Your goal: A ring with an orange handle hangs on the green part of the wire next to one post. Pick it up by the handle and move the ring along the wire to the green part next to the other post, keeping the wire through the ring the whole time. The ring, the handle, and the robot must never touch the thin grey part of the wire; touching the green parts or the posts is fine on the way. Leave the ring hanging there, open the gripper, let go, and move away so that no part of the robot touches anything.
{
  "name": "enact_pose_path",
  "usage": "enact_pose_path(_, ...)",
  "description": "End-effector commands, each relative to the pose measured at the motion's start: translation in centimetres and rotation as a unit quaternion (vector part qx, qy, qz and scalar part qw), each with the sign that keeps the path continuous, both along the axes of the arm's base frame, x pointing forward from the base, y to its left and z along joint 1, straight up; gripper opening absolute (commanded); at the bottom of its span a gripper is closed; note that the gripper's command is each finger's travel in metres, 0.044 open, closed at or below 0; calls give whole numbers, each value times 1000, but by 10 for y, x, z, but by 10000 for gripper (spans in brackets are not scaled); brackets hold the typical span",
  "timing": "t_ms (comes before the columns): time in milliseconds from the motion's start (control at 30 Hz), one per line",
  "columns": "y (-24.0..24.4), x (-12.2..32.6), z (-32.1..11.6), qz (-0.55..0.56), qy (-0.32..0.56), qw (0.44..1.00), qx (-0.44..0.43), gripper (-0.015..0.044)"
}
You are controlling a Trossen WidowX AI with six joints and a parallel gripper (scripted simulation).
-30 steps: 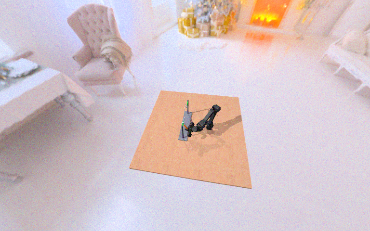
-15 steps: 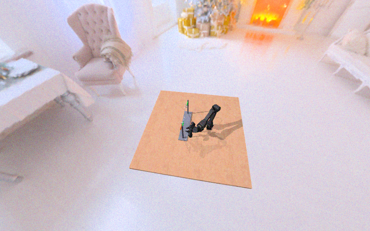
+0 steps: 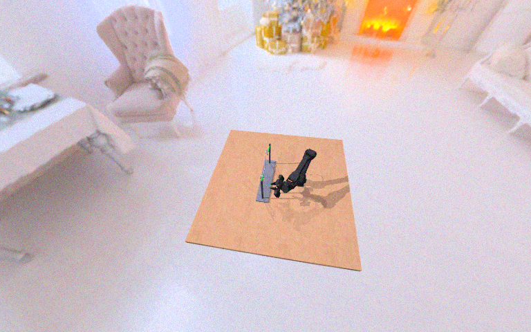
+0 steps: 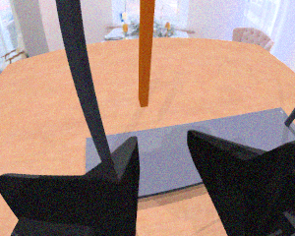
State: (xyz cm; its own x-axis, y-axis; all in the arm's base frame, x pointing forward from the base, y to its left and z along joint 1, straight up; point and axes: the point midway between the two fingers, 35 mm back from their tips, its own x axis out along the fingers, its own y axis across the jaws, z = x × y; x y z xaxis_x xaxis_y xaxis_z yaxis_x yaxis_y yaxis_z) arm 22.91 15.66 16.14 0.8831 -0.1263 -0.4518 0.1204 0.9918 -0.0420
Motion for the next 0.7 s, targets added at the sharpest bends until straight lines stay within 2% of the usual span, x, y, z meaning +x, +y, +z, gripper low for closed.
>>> enact_pose_path(0, -1, -1, 2, -3, -4, 1000, 4, 160)
enact_pose_path(633, -1, -1, 2, -3, -4, 1000, 4, 160)
enact_pose_path(667, 0, -2, 2, 0, -1, 1000, 2, 186)
